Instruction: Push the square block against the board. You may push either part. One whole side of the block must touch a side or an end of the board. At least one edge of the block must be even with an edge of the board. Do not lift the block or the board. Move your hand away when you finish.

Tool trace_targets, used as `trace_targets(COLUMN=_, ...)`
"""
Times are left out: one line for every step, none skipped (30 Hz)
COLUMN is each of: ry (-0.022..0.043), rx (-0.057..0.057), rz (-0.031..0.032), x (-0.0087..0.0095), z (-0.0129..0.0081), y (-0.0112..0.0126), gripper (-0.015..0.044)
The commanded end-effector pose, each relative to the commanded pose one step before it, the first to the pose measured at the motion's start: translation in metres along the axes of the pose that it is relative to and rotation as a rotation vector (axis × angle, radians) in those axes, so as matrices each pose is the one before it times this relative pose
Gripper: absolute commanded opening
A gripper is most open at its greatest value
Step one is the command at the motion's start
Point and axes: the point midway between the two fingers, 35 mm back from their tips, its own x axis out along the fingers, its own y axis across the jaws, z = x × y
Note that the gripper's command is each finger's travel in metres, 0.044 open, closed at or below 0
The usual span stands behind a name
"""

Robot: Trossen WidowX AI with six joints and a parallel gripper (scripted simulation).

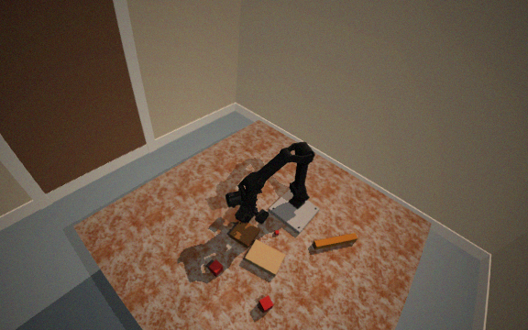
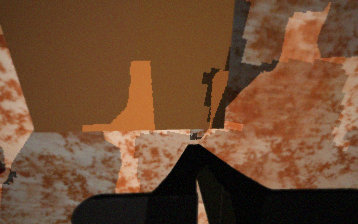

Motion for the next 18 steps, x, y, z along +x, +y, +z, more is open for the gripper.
trace_targets(ry=-0.00063, rx=0.0023, rz=0.00319, x=0.00151, z=0.00523, y=-0.00075, gripper=0.0000)
trace_targets(ry=-0.00007, rx=0.0000, rz=-0.00001, x=-0.00007, z=0.00098, y=-0.00010, gripper=0.0000)
trace_targets(ry=-0.00007, rx=0.0000, rz=-0.00001, x=-0.00007, z=0.00098, y=-0.00009, gripper=0.0000)
trace_targets(ry=-0.00007, rx=0.0000, rz=-0.00001, x=-0.00007, z=0.00098, y=-0.00009, gripper=0.0000)
trace_targets(ry=-0.00007, rx=0.0000, rz=0.00000, x=-0.00007, z=0.00098, y=-0.00009, gripper=0.0000)
trace_targets(ry=-0.00007, rx=0.0000, rz=0.00000, x=-0.00007, z=0.00098, y=-0.00009, gripper=0.0000)
trace_targets(ry=-0.00007, rx=0.0000, rz=0.00000, x=-0.00006, z=0.00098, y=-0.00008, gripper=0.0000)
trace_targets(ry=-0.00007, rx=0.0000, rz=0.00000, x=-0.00006, z=0.00098, y=-0.00008, gripper=0.0000)
trace_targets(ry=-0.00007, rx=0.0000, rz=0.00000, x=-0.00006, z=0.00098, y=-0.00008, gripper=0.0000)
trace_targets(ry=-0.00007, rx=0.0000, rz=0.00000, x=-0.00006, z=0.00098, y=-0.00007, gripper=0.0000)
trace_targets(ry=-0.00007, rx=0.0000, rz=0.00000, x=-0.00006, z=0.00098, y=-0.00007, gripper=0.0000)
trace_targets(ry=-0.00007, rx=0.0000, rz=0.00000, x=-0.00005, z=0.00098, y=-0.00007, gripper=0.0000)
trace_targets(ry=-0.00007, rx=0.0000, rz=0.00000, x=-0.00005, z=0.00098, y=-0.00006, gripper=0.0000)
trace_targets(ry=-0.00007, rx=0.0000, rz=0.00000, x=-0.00005, z=0.00098, y=-0.00006, gripper=0.0000)
trace_targets(ry=-0.00007, rx=0.0000, rz=0.00000, x=-0.00005, z=0.00098, y=-0.00006, gripper=0.0000)
trace_targets(ry=-0.00007, rx=0.0000, rz=0.00000, x=-0.00005, z=0.00098, y=-0.00005, gripper=0.0000)
trace_targets(ry=-0.00007, rx=0.0000, rz=0.00000, x=-0.00004, z=0.00099, y=-0.00005, gripper=0.0000)
trace_targets(ry=-0.00007, rx=0.0000, rz=0.00000, x=-0.00004, z=0.00098, y=-0.00005, gripper=0.0000)
